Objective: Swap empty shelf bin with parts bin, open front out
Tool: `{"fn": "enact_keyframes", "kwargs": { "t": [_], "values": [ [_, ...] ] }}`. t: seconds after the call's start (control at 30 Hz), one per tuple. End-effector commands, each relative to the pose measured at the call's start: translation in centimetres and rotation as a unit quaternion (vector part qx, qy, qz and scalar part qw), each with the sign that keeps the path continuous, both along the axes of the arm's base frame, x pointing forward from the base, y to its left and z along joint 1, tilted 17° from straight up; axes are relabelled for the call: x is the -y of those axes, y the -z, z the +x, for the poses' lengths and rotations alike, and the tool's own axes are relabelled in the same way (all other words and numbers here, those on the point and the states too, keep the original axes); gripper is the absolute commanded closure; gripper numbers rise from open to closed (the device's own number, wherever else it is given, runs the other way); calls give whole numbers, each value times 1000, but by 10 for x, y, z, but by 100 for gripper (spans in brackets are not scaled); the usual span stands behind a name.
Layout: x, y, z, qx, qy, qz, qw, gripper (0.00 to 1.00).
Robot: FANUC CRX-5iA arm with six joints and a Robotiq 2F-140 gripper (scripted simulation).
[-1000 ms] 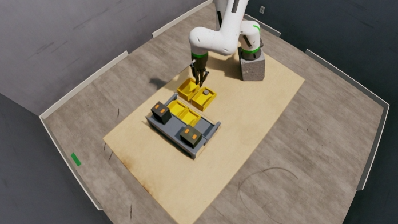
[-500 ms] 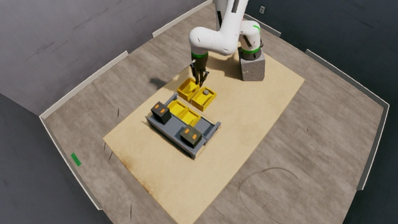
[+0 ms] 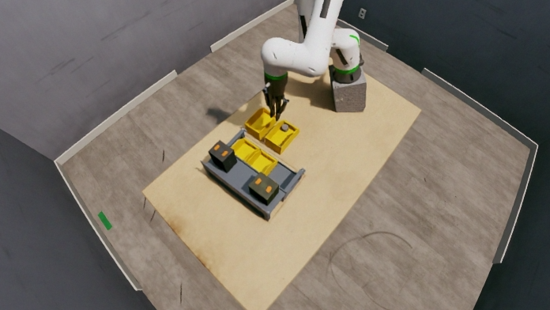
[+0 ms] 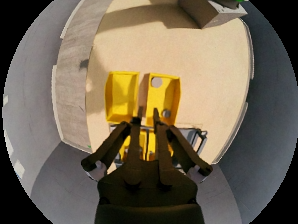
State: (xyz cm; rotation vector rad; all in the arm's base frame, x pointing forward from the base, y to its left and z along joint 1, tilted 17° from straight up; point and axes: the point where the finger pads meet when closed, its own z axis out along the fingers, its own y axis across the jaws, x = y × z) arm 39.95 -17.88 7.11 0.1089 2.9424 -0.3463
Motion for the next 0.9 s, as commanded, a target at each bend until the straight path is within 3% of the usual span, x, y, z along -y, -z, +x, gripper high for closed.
{"fn": "enact_keyframes", "kwargs": {
  "t": [0.0, 0.87],
  "values": [
    [1, 1, 1, 1, 0, 0, 1000, 76],
    [10, 42, 8, 1, 0, 0, 1000, 76]
  ]
}}
